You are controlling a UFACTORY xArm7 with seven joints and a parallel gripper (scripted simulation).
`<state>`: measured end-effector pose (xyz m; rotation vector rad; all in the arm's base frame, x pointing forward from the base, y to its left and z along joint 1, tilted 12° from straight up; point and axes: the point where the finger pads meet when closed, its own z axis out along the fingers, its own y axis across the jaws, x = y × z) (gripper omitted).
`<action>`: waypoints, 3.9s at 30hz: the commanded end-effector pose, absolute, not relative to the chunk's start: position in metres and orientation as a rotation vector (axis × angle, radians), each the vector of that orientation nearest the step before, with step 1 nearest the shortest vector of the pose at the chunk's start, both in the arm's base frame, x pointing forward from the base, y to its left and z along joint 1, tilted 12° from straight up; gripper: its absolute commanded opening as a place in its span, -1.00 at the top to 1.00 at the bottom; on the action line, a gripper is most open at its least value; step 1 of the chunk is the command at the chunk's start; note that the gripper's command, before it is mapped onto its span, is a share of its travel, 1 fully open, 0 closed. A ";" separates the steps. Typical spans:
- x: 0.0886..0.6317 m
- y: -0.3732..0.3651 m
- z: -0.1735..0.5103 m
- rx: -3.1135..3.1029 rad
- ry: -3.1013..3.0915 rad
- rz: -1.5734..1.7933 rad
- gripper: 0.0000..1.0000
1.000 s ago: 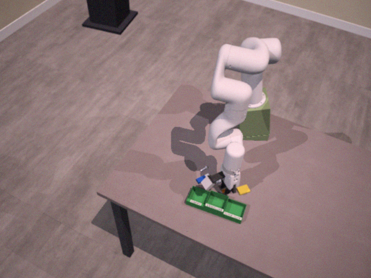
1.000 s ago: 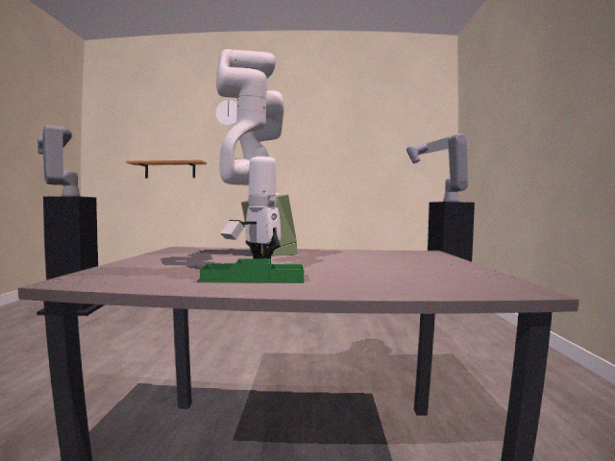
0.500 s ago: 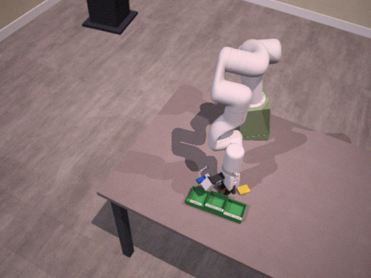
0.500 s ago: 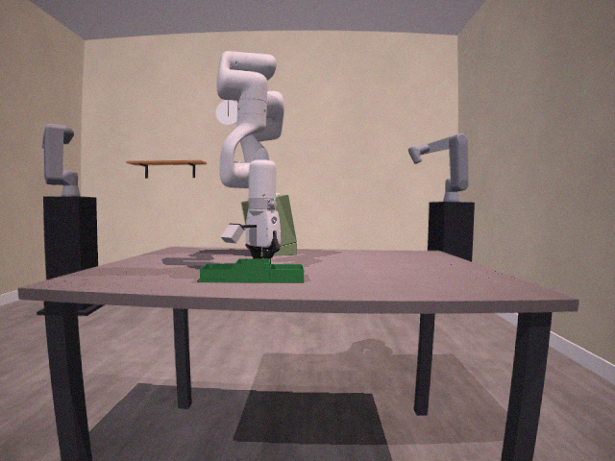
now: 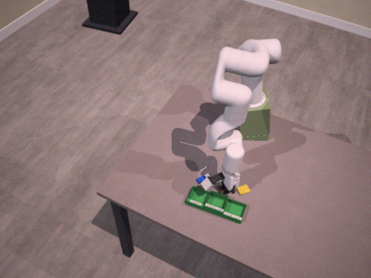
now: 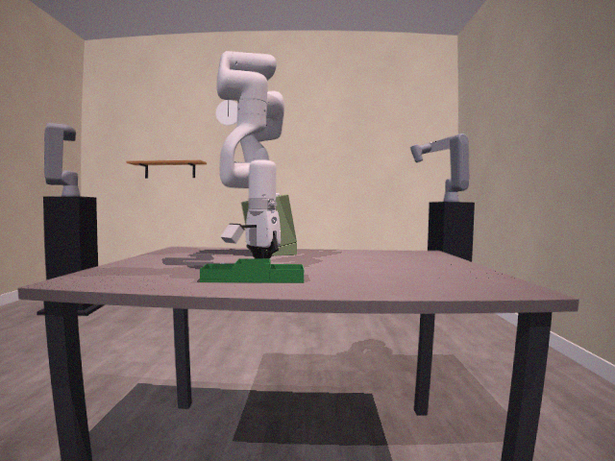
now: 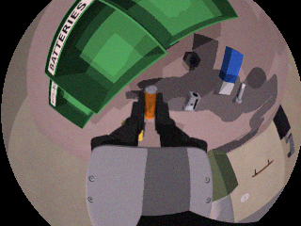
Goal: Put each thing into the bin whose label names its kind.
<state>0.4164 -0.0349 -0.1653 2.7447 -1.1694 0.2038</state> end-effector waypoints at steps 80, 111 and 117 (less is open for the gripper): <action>0.497 -0.041 -0.090 2.379 -1.874 0.280 1.00; 0.497 -0.042 -0.095 2.105 -2.202 0.286 1.00; 0.498 -0.043 -0.103 2.105 -2.202 0.286 1.00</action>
